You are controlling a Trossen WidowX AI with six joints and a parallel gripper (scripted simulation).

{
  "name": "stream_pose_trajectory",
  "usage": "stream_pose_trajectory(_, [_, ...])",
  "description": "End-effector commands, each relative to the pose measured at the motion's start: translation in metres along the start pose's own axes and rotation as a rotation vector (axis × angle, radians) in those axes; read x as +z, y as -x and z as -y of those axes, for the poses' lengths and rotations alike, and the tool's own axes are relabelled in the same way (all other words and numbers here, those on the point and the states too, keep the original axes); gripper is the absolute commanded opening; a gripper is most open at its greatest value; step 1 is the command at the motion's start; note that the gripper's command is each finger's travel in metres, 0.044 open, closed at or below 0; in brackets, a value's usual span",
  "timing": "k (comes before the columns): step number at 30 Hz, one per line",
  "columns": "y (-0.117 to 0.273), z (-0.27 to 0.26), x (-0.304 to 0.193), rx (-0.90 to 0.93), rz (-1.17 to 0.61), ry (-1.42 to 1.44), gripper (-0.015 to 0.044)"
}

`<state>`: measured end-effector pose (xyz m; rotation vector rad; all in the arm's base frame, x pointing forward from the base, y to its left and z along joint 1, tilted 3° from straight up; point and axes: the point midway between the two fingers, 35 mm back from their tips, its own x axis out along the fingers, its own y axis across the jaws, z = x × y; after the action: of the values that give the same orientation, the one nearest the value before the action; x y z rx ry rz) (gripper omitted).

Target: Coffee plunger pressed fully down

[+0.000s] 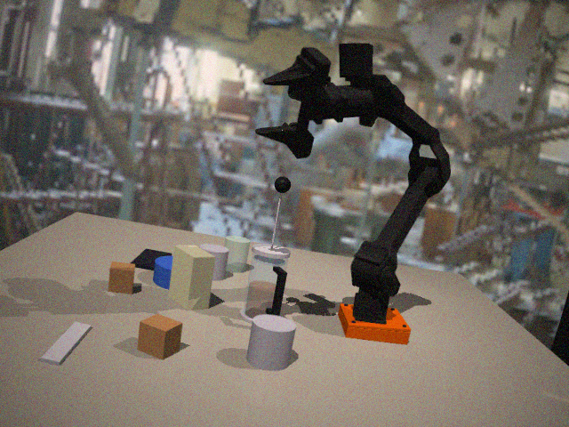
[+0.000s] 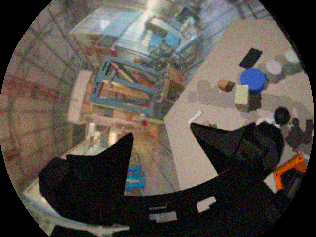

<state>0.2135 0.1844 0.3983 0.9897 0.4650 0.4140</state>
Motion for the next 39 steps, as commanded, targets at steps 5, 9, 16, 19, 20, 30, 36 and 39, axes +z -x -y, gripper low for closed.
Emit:
stream_pose_trajectory(5, [0.082,0.072,0.036,-0.324,0.005,0.670,0.0440])
stream_pose_trajectory(9, [0.115,0.097,0.041,-0.437,-0.047,0.888,0.0440])
stream_pose_trajectory(16, [0.123,0.117,0.037,-0.474,-0.067,0.954,0.0440])
stream_pose_trajectory(19, [0.117,0.137,0.028,-0.479,-0.064,0.952,0.0440])
stream_pose_trajectory(20, [0.115,0.144,0.025,-0.480,-0.063,0.951,0.0440])
stream_pose_trajectory(30, [0.112,0.158,0.018,-0.482,-0.060,0.950,0.0440])
stream_pose_trajectory(36, [0.104,0.161,0.018,-0.483,-0.061,0.949,0.0440])
stream_pose_trajectory(39, [0.100,0.163,0.019,-0.483,-0.062,0.950,0.0440])
